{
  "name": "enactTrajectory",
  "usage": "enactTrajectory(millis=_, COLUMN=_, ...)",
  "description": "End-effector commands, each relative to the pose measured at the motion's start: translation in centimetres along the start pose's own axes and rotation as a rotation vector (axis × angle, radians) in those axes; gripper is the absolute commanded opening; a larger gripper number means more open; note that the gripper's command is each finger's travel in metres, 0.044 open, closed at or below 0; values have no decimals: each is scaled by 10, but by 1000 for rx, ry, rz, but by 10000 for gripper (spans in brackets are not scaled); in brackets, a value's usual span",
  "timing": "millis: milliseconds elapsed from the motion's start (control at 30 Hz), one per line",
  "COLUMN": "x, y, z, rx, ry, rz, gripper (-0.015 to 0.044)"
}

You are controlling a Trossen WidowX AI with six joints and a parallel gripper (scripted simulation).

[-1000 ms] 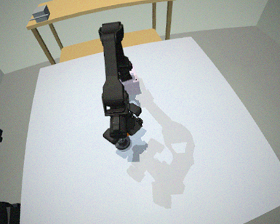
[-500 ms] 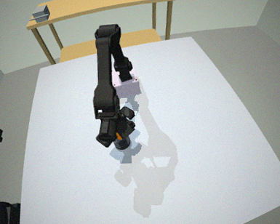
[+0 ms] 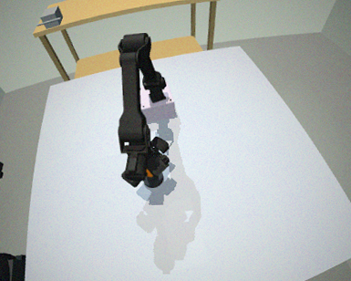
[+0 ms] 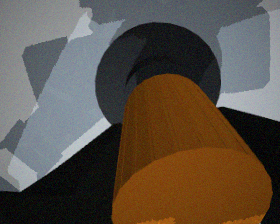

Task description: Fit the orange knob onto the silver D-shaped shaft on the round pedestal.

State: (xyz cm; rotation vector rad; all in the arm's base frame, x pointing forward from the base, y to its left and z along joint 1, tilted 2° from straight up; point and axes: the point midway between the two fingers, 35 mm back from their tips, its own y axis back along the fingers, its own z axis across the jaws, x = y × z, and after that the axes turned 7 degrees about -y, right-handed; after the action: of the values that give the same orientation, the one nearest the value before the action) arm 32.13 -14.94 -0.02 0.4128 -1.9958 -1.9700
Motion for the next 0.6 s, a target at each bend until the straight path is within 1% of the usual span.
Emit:
enactTrajectory(millis=0, x=0, y=0, z=-2, rx=5, ry=3, rz=2, gripper=0)
enactTrajectory(millis=567, x=1, y=-3, z=1, rx=5, ry=3, rz=2, gripper=0)
